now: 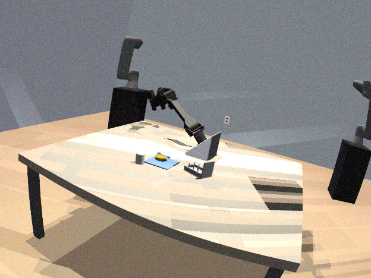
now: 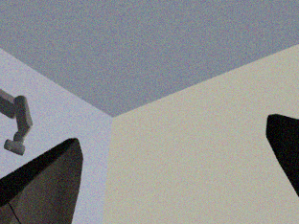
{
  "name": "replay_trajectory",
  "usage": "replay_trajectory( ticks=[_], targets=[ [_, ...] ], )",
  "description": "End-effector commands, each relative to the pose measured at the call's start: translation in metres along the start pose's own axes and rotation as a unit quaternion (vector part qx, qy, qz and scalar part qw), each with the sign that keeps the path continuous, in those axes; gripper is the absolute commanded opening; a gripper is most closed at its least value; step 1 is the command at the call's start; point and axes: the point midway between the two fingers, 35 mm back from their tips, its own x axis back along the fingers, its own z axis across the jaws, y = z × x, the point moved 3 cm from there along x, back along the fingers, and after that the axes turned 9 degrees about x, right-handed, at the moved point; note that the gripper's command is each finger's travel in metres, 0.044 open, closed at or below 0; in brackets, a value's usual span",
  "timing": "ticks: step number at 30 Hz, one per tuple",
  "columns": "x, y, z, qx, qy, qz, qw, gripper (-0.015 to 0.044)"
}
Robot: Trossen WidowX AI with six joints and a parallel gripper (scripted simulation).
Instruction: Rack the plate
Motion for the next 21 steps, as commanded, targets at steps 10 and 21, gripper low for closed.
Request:
replay_trajectory(
  ticks=[10,21],
  targets=[
    [0.049,0.015,-0.009,-0.034,-0.028,-0.08,0.996,0.04],
    [0.128,0.029,-0.017,-0.082,-0.058,-0.208,0.973,0.04]
  ],
)
